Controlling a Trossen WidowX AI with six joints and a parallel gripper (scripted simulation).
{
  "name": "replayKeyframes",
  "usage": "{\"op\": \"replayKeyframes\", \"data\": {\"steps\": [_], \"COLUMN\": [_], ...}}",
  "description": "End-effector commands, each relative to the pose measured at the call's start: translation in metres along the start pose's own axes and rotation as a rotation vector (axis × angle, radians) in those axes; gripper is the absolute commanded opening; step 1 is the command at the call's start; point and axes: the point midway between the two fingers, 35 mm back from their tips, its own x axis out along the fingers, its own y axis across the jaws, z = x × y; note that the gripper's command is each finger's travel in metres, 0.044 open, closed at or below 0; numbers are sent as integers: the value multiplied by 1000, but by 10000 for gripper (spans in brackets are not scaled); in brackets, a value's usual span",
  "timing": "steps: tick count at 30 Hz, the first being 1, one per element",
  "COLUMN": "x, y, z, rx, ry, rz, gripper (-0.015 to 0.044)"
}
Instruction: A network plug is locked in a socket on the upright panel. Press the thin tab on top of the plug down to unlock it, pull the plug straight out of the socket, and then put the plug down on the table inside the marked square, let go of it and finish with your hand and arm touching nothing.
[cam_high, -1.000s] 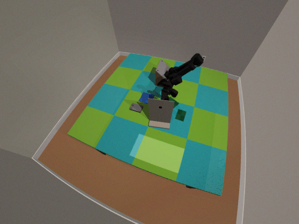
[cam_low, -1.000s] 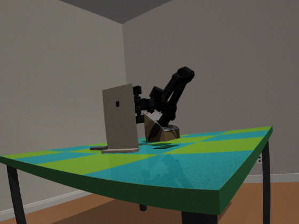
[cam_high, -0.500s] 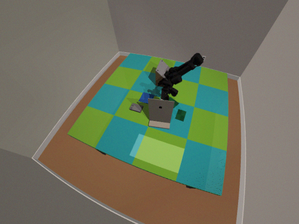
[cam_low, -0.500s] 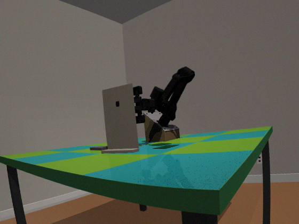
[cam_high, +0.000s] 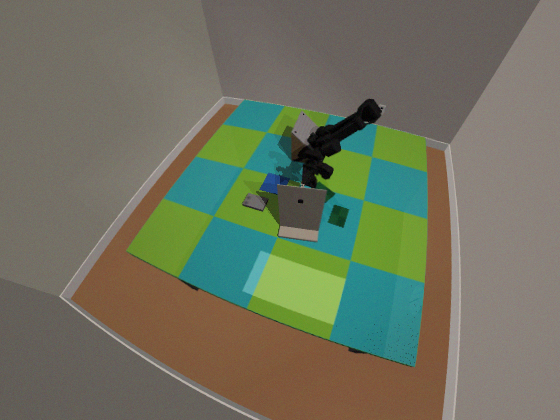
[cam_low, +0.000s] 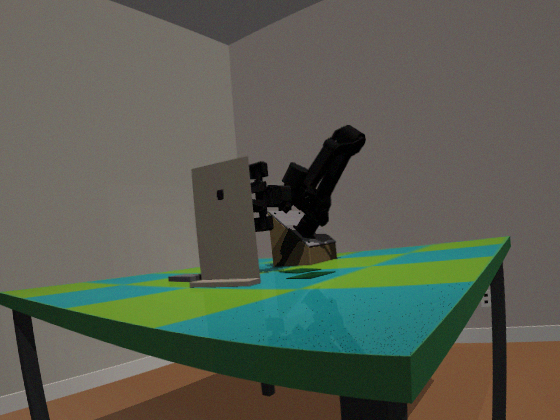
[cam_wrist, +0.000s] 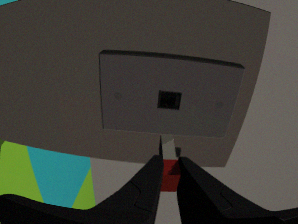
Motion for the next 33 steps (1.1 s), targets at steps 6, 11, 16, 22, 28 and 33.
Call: {"op": "replayKeyframes", "data": {"steps": [6,11,16,22,28,33], "x": [-2,-4,-7,-10,-15,-20], "y": [-1,-11,-21,-32,-43,-52], "z": [-1,-2,-2,-3,-4,-4], "rx": [0,-1,-1,-2,-3,-3], "ry": [0,0,0,0,-1,-1], "rz": [0,1,1,2,2,3], "gripper": [0,0,0,0,0,0]}}
